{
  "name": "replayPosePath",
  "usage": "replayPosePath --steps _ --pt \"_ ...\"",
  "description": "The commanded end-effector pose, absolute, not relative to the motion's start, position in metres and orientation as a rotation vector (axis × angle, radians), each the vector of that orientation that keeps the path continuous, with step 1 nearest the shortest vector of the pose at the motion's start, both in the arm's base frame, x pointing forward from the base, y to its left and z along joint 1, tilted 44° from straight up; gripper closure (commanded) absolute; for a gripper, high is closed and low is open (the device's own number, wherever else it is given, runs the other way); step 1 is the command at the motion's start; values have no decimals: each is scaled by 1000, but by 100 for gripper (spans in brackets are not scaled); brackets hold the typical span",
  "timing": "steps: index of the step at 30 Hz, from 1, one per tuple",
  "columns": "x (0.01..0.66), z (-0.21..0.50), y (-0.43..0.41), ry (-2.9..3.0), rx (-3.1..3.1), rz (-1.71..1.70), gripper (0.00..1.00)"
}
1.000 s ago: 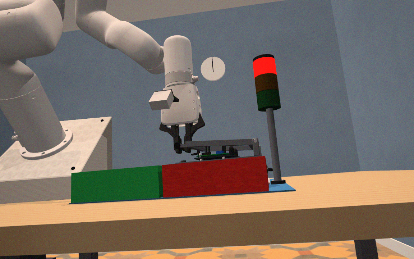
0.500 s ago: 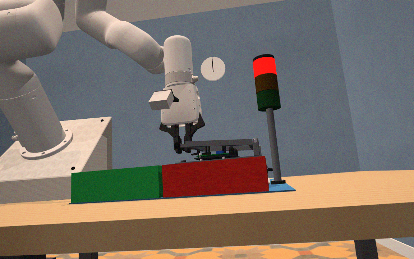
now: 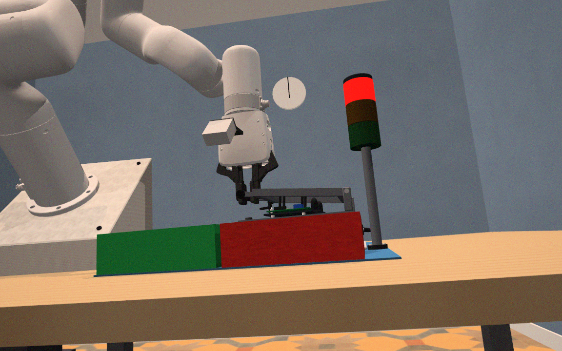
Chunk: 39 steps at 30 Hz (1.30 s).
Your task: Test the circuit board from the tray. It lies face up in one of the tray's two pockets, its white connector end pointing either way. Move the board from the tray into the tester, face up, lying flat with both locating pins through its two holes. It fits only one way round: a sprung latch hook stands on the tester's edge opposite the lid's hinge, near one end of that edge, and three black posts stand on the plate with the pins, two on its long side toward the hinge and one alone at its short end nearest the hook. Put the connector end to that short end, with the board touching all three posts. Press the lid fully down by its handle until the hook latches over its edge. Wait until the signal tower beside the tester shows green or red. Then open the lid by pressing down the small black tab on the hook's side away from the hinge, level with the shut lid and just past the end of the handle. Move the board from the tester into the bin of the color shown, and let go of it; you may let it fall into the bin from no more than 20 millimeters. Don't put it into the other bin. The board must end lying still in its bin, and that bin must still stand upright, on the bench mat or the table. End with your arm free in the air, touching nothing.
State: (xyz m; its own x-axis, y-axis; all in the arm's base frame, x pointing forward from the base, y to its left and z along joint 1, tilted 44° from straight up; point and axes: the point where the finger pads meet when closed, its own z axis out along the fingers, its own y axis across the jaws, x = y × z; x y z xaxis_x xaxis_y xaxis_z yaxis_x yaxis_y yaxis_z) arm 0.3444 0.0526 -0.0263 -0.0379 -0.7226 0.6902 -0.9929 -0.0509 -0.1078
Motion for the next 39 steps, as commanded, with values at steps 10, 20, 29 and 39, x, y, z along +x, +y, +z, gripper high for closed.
replayPosePath --steps 10,20,29,39 --pt "346 -14 65 -1804 1822 846 100" --pt "349 2 80 -1804 1821 846 100" --pt "354 17 94 -1804 1821 846 100" --pt "369 42 117 -1804 1822 846 100"
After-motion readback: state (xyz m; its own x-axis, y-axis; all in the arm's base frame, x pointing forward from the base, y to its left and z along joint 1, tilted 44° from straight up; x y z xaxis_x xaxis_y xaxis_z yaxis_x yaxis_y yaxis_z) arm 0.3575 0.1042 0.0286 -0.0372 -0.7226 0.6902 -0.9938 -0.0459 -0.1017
